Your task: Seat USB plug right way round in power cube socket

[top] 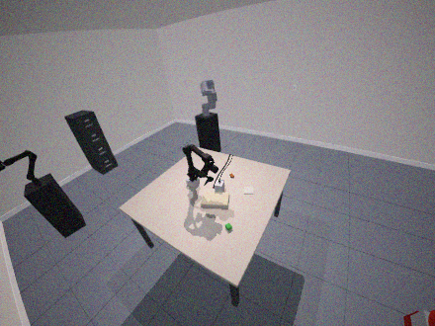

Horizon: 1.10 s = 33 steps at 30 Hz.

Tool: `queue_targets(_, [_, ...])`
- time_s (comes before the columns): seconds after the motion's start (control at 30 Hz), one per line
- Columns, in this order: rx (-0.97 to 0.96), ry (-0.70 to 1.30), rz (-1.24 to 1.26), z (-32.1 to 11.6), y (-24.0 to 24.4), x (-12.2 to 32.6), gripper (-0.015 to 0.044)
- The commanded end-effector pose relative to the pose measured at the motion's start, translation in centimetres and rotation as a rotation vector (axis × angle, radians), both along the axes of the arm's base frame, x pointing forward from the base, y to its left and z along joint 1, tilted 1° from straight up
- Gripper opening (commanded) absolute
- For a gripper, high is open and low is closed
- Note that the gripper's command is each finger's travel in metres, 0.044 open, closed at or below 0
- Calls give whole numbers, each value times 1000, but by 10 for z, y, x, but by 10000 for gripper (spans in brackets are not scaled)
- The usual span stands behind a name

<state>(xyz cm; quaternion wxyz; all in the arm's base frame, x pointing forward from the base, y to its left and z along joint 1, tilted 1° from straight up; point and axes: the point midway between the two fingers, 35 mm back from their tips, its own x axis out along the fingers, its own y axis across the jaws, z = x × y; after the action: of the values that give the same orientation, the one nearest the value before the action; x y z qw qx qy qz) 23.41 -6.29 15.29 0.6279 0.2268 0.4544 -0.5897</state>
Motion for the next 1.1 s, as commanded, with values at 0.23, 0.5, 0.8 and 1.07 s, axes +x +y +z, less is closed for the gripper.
queue_targets(0.23, [288,483,1228,-20,77,32,440])
queue_targets(0.5, [328,609,1697,-25,107,38,440])
queue_targets(0.8, [309,735,2226,-29,137,42,440])
queue_targets(1.07, [225,825,2701,-31,162,44,440])
